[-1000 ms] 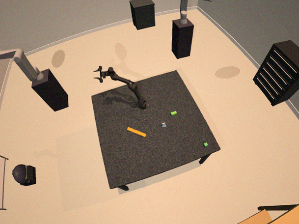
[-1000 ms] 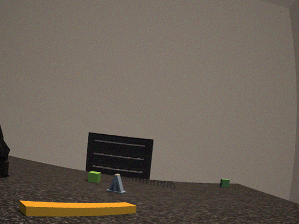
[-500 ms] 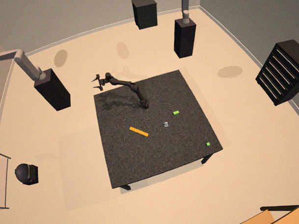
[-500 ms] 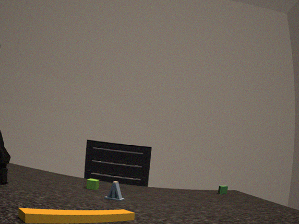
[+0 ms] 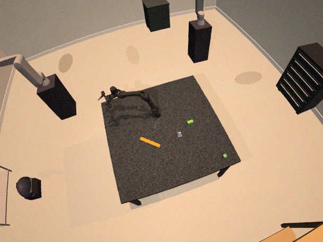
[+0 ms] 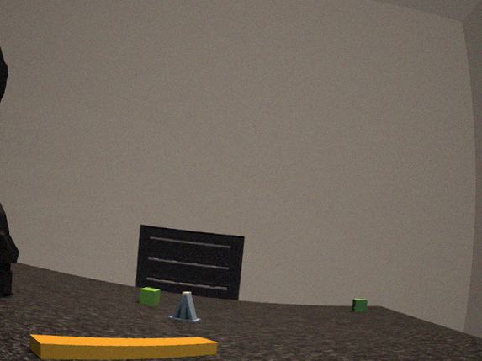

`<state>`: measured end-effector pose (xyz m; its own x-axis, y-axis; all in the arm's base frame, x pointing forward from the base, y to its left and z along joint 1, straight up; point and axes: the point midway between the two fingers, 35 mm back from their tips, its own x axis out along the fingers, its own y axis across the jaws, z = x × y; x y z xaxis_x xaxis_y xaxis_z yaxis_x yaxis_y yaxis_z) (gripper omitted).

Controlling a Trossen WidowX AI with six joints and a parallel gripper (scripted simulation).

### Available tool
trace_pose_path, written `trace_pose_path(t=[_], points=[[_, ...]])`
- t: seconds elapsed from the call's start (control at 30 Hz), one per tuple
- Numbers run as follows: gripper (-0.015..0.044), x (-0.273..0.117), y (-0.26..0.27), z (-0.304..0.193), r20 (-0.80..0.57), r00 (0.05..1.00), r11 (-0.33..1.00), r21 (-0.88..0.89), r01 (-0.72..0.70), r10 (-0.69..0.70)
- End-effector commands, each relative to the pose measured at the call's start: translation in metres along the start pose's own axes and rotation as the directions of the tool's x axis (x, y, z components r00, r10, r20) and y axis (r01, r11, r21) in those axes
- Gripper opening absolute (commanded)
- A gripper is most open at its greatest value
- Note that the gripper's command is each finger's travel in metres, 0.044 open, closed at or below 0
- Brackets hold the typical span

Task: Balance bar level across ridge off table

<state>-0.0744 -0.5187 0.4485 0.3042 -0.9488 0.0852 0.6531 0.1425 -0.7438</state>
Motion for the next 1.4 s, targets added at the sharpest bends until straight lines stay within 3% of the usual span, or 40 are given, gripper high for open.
trace_pose_path(t=[0.0,0.67,1.37], points=[[0.0315,0.016,0.034,0.009,-0.007,0.997,0.997,0.020,-0.072,0.073],[0.0315,0.047,0.187,0.042,-0.096,0.909,0.912,0.110,-0.395,0.405],[0.0315,0.018,0.345,0.097,-0.173,0.677,0.694,0.062,-0.717,0.715]])
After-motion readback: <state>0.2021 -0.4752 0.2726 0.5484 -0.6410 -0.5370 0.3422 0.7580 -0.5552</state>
